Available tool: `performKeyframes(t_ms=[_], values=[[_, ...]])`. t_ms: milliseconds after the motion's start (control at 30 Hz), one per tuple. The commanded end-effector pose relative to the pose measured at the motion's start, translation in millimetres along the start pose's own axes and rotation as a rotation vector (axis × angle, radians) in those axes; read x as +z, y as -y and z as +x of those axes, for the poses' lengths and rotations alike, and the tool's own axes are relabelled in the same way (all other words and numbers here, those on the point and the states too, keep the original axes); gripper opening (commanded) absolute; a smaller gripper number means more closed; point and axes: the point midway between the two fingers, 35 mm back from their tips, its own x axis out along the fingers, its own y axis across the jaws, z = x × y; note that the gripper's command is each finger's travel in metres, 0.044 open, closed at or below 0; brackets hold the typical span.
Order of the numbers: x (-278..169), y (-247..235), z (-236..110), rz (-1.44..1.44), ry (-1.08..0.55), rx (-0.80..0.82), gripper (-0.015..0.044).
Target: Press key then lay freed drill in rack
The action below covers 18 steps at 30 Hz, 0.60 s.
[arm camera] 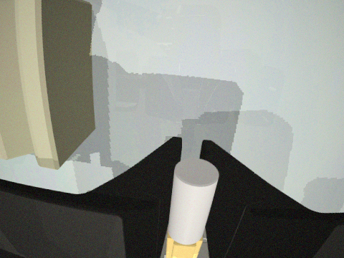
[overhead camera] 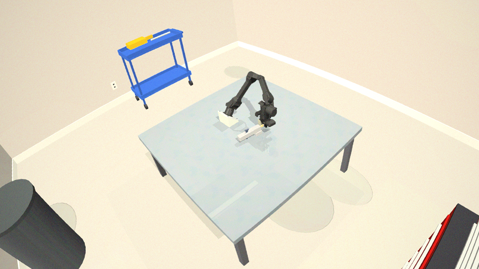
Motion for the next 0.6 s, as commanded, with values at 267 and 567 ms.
performKeyframes(t_ms=[267, 567], values=[[19, 1, -4, 0.001, 0.004, -0.005, 0.0], [14, 0, -2, -0.001, 0.002, -0.001, 0.021]])
